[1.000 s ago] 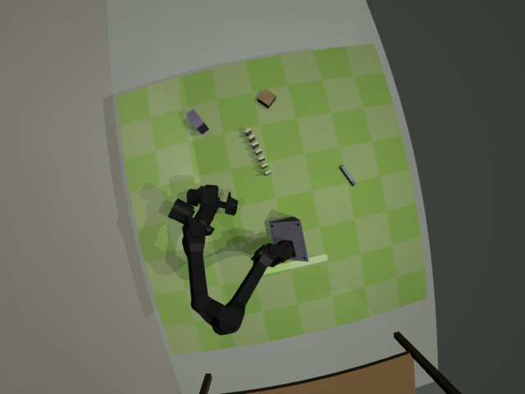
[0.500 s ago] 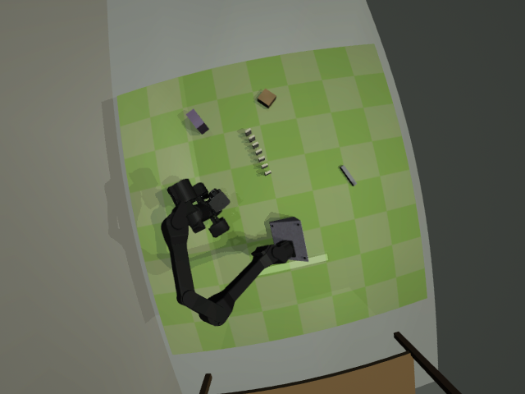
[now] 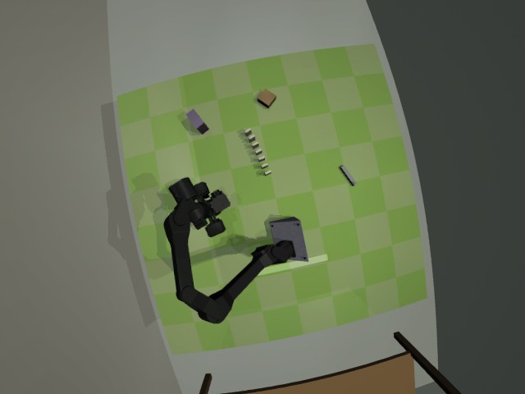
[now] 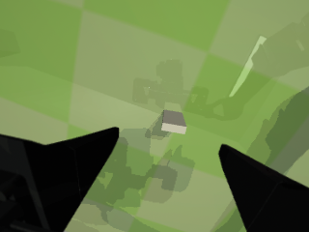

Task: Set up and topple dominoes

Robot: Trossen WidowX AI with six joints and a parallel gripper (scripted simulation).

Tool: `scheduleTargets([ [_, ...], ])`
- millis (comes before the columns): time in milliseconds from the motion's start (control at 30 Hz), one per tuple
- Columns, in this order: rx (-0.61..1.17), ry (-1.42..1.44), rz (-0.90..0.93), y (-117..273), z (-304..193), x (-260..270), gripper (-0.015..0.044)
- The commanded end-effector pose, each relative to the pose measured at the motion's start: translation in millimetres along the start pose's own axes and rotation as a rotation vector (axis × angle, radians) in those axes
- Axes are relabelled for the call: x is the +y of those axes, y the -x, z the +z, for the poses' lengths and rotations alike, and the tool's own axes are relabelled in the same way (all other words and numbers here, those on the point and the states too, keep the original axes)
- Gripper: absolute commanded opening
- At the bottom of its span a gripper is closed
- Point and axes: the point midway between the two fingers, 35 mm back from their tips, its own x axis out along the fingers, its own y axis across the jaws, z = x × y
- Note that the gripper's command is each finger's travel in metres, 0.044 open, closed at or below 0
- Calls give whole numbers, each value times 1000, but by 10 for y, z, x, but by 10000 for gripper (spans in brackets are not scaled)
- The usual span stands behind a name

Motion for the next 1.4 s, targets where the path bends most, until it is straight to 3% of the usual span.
scheduleTargets([
  [0,0,-10,-8,-261,5,-39,440],
  [567,4,-10,-7,-511,-5,-53,440],
  [1000,4,-10,-7,-511,-5,-53,107],
  [1367,-1,-14,-2,-413,7,-27,107],
])
